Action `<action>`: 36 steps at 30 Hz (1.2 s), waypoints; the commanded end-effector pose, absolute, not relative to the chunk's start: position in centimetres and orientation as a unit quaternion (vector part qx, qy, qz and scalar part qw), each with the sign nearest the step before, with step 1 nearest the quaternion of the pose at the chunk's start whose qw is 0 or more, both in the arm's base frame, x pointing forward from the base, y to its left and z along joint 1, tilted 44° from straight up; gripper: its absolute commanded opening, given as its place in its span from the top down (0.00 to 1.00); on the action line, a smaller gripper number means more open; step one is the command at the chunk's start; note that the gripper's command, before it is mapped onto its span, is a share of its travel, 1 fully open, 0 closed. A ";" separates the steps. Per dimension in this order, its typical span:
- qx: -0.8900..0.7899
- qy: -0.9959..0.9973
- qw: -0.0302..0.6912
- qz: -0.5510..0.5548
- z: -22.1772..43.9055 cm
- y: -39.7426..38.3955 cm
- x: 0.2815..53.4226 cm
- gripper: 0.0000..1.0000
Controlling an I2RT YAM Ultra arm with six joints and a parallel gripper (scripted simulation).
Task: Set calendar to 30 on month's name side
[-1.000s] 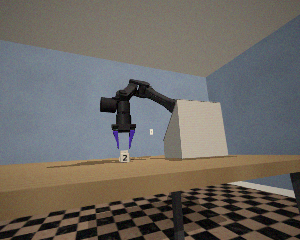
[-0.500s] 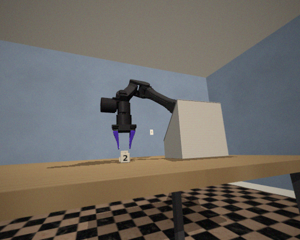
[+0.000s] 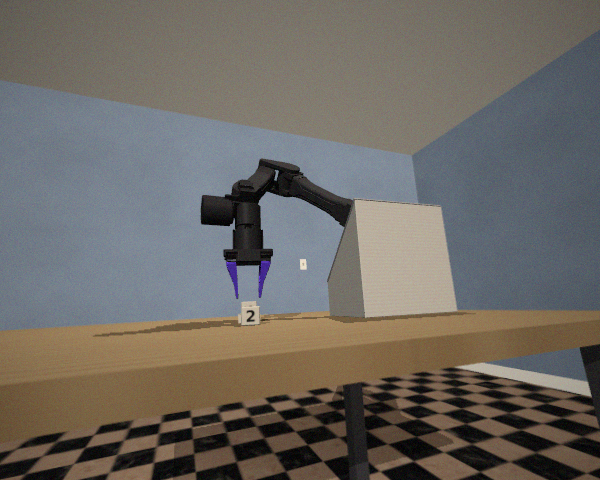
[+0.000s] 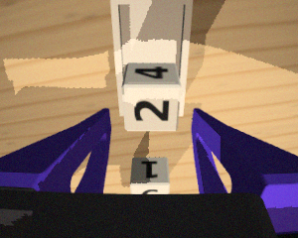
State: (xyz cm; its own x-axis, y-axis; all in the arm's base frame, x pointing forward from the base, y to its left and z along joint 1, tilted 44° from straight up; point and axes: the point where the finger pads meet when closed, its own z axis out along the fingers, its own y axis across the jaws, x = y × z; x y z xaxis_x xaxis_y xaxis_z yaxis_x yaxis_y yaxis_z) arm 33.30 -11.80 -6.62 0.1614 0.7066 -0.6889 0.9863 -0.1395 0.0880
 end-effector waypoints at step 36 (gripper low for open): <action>0.709 0.596 0.281 -0.253 -8.3 -13.7 33.5 0.53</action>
State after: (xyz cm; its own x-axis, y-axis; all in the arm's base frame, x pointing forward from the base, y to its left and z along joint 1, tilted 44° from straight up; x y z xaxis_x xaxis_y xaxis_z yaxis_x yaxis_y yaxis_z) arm 33.11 -13.80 -8.57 0.1638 0.7061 -0.6889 0.9857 -0.1445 0.0862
